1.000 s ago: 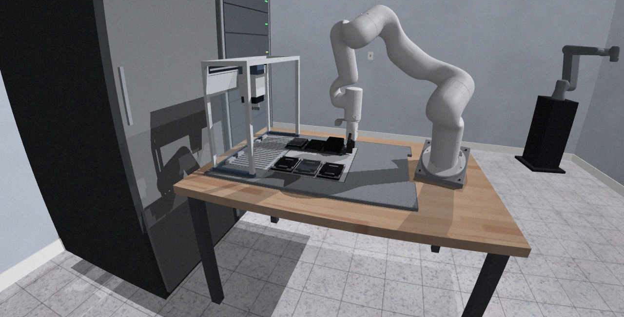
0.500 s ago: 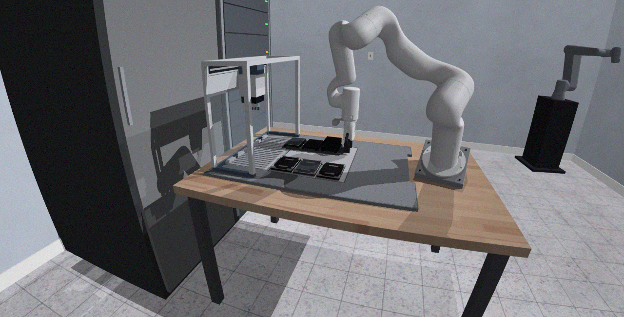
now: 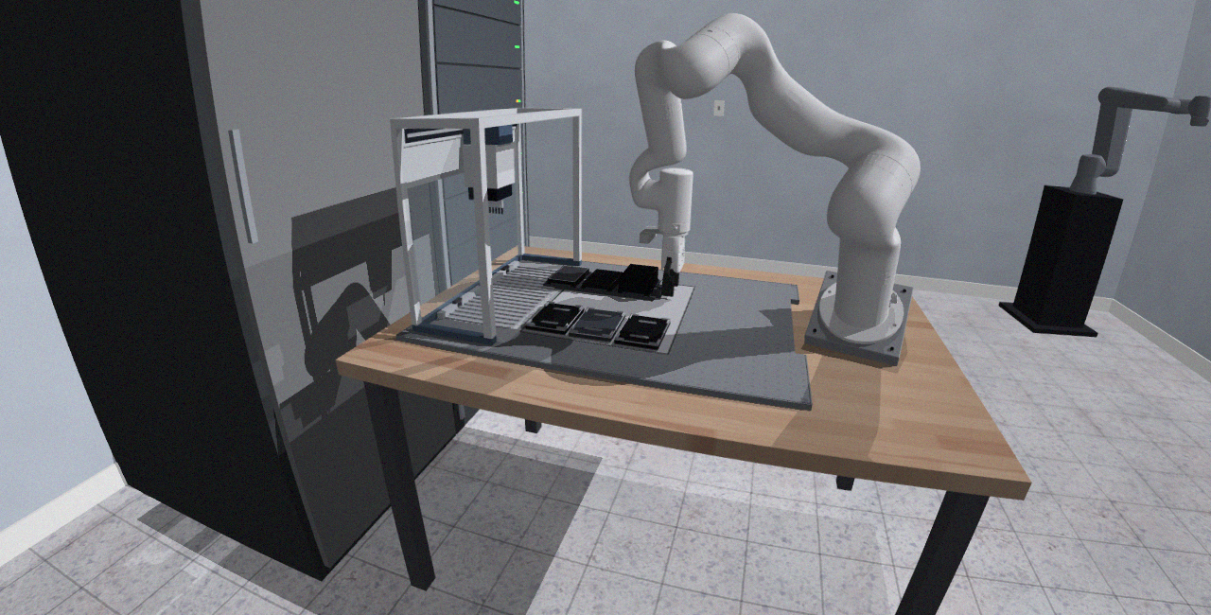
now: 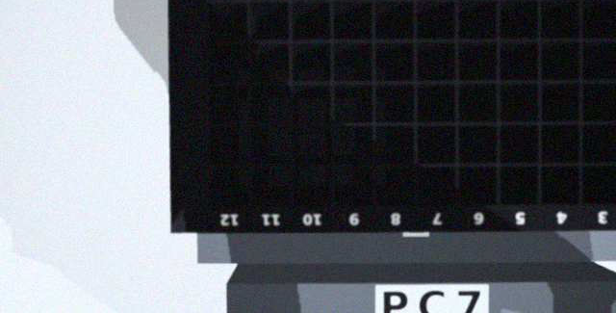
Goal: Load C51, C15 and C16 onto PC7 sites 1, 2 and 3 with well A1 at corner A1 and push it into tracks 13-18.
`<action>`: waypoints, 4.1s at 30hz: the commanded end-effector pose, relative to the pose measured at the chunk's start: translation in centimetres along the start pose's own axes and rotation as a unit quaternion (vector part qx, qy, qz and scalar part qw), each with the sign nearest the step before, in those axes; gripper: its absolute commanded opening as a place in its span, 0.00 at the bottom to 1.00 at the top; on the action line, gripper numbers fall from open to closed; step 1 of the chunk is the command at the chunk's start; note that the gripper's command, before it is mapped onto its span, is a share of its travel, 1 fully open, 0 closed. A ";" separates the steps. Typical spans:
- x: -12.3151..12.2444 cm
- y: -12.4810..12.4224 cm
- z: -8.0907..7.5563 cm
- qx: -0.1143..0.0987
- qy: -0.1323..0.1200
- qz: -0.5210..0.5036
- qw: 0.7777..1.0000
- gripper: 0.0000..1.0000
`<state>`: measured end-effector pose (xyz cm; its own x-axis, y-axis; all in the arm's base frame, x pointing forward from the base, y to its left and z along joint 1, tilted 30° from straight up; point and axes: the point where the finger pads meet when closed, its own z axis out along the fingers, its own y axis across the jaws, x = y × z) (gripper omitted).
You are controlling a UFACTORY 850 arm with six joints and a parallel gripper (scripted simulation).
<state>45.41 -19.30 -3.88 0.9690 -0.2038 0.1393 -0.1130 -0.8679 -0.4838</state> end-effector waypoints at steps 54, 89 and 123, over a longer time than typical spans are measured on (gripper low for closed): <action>5.2 0.0 -0.1 0.000 0.001 0.000 1.000 0.82; 8.3 0.0 -0.1 0.000 0.001 0.000 1.000 0.82; 11.3 0.0 -0.1 0.000 0.001 0.000 1.000 0.82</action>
<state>55.85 -21.49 -2.38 0.9691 -0.2038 0.1391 -0.1131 -0.8678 -0.4839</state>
